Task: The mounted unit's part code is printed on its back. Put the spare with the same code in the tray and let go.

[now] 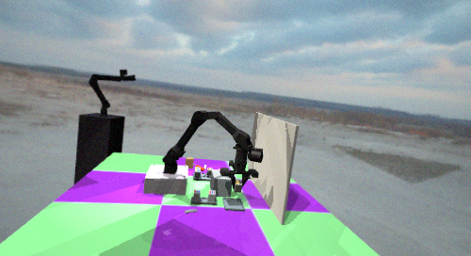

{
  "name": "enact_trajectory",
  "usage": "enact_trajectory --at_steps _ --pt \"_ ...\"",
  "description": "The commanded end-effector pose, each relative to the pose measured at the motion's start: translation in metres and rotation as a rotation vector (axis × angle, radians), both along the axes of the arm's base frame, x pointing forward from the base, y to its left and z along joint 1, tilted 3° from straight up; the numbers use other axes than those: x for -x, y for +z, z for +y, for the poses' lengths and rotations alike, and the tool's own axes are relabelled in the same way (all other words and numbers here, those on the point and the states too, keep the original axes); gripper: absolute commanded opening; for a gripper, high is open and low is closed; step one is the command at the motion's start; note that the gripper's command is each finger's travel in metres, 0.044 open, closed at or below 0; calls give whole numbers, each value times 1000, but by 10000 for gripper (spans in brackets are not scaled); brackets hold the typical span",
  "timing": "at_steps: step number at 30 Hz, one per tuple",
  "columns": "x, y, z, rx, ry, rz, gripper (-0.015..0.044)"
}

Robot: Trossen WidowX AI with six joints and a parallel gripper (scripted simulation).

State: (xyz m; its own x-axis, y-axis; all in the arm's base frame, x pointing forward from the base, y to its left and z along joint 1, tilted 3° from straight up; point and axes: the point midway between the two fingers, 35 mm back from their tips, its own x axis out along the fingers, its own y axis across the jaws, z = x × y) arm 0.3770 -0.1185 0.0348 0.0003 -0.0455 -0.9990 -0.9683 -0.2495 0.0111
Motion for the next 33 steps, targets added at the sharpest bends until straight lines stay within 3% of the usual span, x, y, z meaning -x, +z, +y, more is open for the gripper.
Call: enact_trajectory --at_steps 1,33 --pt "1 -5 -1 2 4 2 0" --pt "4 -38 -1 3 4 2 0"
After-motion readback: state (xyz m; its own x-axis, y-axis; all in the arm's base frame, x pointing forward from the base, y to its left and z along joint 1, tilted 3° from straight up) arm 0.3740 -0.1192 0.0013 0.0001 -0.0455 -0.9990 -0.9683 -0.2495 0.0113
